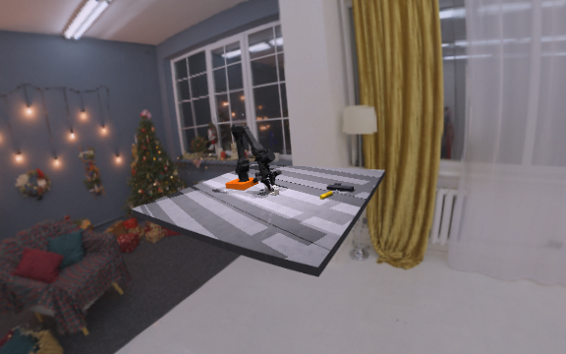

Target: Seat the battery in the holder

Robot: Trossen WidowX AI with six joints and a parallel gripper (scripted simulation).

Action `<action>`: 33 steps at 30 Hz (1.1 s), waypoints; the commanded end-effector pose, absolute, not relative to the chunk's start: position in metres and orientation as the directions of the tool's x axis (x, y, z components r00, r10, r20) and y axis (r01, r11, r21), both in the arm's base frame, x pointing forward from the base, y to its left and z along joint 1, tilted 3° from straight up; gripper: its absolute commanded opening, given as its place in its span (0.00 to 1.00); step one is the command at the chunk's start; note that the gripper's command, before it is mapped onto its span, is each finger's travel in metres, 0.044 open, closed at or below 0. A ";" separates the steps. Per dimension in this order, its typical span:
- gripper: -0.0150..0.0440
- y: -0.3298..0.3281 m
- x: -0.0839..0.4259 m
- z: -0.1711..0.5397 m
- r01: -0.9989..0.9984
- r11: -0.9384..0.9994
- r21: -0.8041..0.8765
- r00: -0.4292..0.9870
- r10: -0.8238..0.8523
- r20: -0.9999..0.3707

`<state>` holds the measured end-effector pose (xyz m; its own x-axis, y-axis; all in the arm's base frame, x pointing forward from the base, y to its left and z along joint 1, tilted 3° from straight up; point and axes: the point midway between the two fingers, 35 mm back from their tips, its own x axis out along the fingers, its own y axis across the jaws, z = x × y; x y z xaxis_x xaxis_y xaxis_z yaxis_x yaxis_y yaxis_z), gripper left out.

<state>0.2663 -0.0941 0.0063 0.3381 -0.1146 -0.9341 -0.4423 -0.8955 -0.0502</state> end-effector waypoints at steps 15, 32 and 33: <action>0.39 -0.093 0.265 -0.001 -0.442 -0.896 -0.051 0.229 -0.058 -0.972; 0.39 -0.094 0.267 -0.003 -0.447 -0.893 -0.050 0.139 -0.015 -0.990; 0.39 -0.094 0.267 -0.003 -0.447 -0.893 -0.049 0.134 -0.012 -0.991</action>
<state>0.2714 -0.0966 0.0007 0.1655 -0.0320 -0.9857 -0.4498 -0.8919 -0.0465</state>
